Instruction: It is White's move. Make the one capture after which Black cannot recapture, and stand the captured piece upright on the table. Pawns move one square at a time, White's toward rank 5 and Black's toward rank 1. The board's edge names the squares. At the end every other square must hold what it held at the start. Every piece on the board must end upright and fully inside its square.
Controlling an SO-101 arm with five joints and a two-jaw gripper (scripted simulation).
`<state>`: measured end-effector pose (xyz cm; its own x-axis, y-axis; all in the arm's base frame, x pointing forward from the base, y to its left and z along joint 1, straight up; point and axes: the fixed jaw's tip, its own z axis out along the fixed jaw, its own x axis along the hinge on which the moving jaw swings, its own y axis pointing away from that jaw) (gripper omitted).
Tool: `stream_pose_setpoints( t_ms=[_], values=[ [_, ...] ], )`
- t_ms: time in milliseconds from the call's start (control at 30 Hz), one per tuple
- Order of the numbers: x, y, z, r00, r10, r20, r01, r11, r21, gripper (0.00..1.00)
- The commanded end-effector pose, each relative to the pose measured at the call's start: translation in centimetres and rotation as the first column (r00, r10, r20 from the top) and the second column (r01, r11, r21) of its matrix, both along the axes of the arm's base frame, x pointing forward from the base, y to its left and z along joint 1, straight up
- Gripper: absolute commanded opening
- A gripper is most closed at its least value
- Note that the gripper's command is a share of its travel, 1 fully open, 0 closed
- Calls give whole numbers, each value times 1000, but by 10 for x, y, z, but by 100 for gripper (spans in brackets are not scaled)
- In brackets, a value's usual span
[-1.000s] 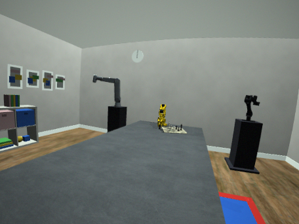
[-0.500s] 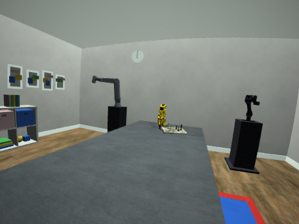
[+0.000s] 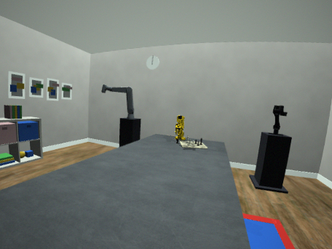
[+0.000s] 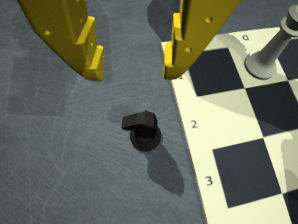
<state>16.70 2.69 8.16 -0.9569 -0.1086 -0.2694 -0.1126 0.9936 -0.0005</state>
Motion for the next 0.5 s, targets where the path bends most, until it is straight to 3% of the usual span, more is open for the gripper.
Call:
stream_pose_setpoints(
  t_ms=[0,467],
  values=[
    [0,2,9,1000,2,8,-2,1000,4,13],
    [5,9,13,999,38,29,-38,999,7,13]
  ],
)
